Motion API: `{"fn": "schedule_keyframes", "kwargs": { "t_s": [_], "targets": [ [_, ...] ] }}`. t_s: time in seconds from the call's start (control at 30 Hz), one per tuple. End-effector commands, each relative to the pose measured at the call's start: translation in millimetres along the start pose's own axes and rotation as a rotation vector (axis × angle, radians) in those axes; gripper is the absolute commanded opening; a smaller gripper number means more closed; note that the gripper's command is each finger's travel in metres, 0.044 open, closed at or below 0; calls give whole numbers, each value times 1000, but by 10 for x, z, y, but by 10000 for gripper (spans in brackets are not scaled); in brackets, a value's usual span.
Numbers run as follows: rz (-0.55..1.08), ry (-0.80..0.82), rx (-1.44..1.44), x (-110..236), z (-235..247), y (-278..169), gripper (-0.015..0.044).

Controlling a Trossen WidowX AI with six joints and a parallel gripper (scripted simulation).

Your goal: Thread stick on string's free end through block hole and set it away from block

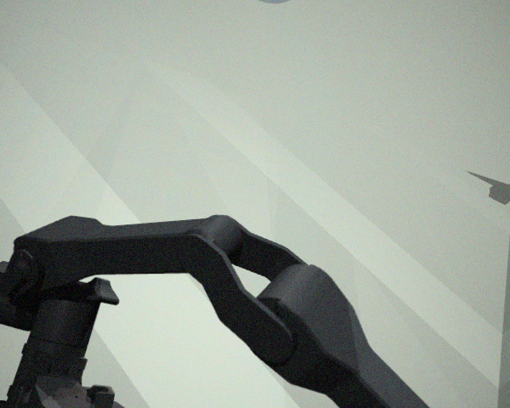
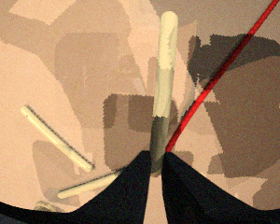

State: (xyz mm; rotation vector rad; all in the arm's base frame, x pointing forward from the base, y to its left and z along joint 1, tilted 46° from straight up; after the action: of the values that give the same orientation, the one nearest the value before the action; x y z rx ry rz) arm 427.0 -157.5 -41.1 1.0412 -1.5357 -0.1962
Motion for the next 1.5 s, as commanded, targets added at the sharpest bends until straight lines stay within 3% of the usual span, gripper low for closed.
{"fn": "schedule_keyframes", "kwargs": {
  "t_s": [0.0,1.47],
  "targets": [
    [-4,7,-5,-59,40,14,0],
    [-5,7,-6,-369,279,197,0]
  ]
}}
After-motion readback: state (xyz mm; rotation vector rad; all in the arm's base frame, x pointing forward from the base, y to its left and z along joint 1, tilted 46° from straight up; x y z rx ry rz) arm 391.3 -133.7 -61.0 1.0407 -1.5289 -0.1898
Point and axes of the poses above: the point midway between the two fingers, 35 mm back from their tips, its own x axis back along the fingers, its own z axis across the jaws, y = z × x, the point moved 10 cm from there along x, back along the fingers, and after that the axes turned 5 degrees about x, right-handed, at the moved point
